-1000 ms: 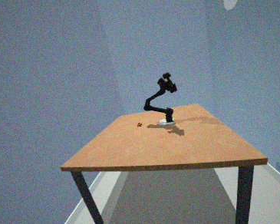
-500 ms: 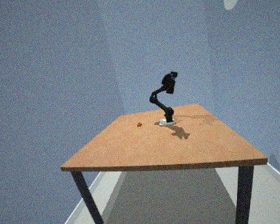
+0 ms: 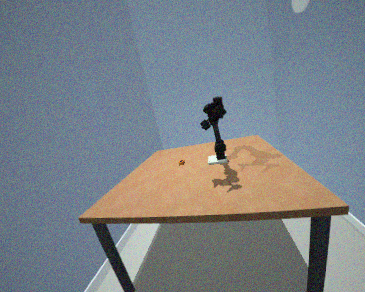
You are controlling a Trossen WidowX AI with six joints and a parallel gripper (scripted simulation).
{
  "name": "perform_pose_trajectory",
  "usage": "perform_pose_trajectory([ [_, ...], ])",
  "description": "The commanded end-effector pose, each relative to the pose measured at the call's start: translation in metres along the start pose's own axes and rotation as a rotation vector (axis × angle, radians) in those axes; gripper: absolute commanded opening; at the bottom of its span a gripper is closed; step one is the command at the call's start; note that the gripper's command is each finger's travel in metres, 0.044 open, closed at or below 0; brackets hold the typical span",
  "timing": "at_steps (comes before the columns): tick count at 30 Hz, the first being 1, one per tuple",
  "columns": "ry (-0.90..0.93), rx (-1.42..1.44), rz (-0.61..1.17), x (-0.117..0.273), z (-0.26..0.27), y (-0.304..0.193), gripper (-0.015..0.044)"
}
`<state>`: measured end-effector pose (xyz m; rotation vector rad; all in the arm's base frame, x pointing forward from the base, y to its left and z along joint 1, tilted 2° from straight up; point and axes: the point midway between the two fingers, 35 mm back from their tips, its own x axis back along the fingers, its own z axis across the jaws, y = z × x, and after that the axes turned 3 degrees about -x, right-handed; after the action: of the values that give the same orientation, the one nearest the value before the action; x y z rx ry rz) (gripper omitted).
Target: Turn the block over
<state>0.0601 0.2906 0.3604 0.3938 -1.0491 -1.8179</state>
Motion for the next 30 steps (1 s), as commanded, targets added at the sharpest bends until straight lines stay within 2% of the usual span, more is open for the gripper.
perform_pose_trajectory([
  [1,-0.194,0.115,0.037,-0.036,-0.043,0.007,0.044],
  [8,-0.526,0.219,0.165,-0.074,-0.143,0.028,0.044],
  [14,-0.771,0.182,0.307,-0.073,-0.241,0.045,0.044],
  [21,-0.975,0.064,0.487,-0.04,-0.341,0.054,0.044],
  [30,-1.113,-0.222,0.762,0.051,-0.458,0.041,0.044],
])
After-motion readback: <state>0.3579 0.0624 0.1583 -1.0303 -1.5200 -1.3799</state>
